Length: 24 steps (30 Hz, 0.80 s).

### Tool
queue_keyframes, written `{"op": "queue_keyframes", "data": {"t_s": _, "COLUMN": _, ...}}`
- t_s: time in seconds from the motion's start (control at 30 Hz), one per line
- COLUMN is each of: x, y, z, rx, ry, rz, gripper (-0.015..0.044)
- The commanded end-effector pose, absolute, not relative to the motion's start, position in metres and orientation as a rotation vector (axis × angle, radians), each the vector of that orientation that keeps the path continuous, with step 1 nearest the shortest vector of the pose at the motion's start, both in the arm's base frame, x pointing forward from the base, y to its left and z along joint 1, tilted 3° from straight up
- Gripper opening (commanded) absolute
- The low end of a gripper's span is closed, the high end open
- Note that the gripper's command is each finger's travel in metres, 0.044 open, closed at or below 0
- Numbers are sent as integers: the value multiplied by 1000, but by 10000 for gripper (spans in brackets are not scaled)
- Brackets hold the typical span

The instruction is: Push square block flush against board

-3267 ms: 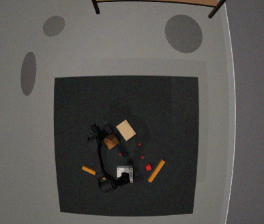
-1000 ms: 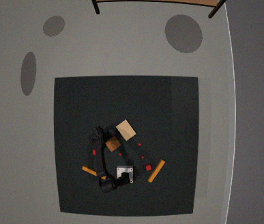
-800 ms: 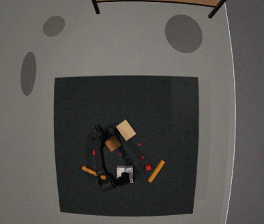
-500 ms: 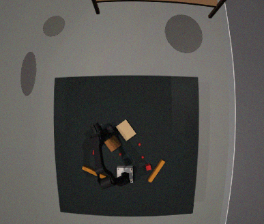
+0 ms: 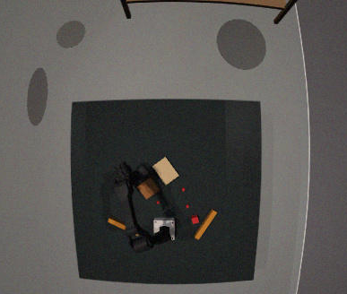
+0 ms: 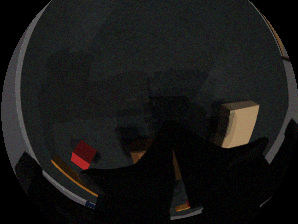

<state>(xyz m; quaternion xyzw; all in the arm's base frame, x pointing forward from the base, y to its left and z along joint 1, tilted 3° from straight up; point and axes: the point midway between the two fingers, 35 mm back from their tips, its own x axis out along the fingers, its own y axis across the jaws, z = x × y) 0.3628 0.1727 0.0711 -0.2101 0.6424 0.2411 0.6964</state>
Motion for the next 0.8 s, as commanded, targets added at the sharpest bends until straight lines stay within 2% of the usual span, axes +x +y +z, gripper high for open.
{"op": "queue_keyframes", "data": {"t_s": 0.0, "x": 343, "y": 153, "z": 73, "rx": -472, "ry": 1447, "rz": 538, "gripper": 0}}
{"op": "queue_keyframes", "data": {"t_s": 0.43, "x": 219, "y": 64, "z": 60, "rx": -476, "ry": 1469, "rz": 535, "gripper": 0}}
{"op": "queue_keyframes", "data": {"t_s": 0.67, "x": 212, "y": 61, "z": 58, "rx": -476, "ry": 1470, "rz": 536, "gripper": 0}}
{"op": "queue_keyframes", "data": {"t_s": 0.77, "x": 214, "y": 62, "z": 30, "rx": -476, "ry": 1470, "rz": 536, "gripper": 0}}
